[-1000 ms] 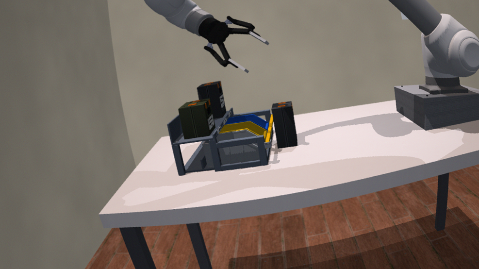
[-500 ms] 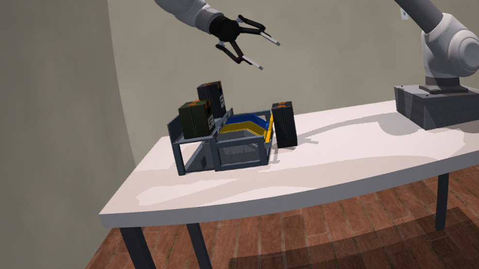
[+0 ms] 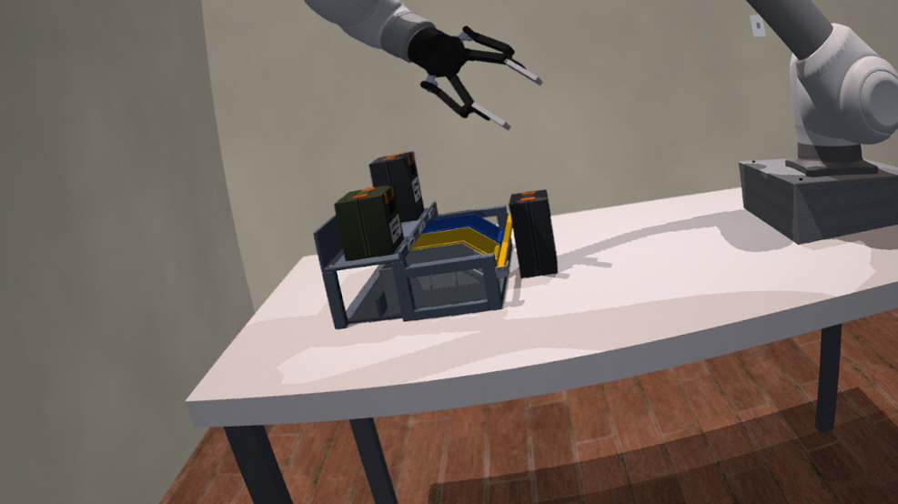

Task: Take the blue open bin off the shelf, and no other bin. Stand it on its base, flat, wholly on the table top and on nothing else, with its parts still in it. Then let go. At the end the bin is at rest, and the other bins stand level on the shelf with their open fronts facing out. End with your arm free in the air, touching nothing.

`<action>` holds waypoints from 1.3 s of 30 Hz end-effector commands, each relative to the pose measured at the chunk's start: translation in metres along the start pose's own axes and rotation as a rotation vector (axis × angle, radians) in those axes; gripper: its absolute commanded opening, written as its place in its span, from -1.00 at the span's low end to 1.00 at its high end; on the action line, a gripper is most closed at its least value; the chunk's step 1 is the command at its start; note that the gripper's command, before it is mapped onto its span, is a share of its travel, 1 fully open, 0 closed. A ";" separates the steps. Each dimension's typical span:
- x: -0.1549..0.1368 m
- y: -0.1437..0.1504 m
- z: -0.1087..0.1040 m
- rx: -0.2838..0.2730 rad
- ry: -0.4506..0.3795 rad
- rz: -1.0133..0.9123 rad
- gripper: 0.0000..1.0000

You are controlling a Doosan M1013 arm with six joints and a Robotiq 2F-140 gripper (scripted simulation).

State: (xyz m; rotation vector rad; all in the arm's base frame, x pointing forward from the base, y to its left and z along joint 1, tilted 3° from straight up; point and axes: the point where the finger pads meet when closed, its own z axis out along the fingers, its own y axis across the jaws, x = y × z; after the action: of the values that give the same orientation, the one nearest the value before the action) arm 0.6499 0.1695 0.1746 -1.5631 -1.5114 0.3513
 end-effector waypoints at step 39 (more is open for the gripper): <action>-0.034 -0.019 -0.029 -0.059 -0.167 -0.190 0.15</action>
State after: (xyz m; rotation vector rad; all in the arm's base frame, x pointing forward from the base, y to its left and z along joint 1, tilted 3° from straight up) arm 0.6536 0.1333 0.1900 -1.4731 -1.7466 0.3374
